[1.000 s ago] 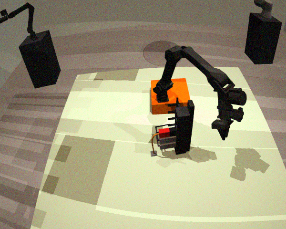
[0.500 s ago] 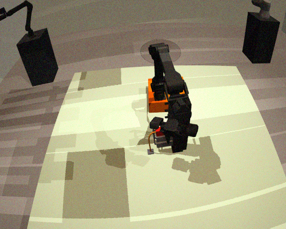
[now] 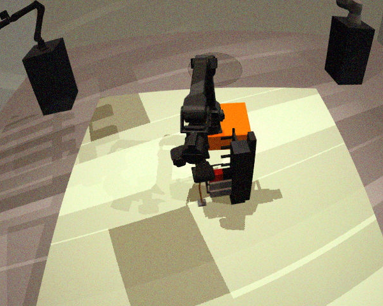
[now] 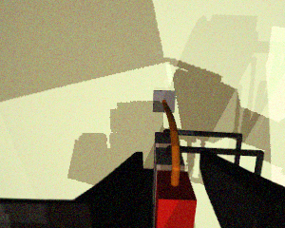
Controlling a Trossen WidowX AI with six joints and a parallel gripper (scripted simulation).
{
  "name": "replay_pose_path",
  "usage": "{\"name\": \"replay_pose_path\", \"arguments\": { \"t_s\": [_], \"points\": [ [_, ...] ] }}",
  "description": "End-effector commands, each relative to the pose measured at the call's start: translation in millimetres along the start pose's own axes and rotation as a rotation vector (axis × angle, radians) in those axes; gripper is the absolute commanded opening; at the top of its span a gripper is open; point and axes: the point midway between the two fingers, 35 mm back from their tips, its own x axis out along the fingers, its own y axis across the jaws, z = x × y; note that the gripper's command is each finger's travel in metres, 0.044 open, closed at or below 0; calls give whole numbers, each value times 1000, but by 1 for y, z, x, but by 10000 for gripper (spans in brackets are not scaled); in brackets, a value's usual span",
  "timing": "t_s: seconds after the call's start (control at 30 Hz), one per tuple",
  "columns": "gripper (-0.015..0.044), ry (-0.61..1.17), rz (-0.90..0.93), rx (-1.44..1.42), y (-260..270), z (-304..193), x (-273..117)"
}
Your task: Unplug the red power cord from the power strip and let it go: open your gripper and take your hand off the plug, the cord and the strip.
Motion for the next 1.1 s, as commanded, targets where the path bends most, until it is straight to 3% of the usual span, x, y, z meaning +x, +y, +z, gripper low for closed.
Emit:
{"name": "replay_pose_path", "arguments": {
  "t_s": [0.0, 1.07],
  "points": [
    [160, 19, -17, 49, -6, -2, 1],
    [160, 23, -17, 49, -4, -42, 1]
  ]
}}
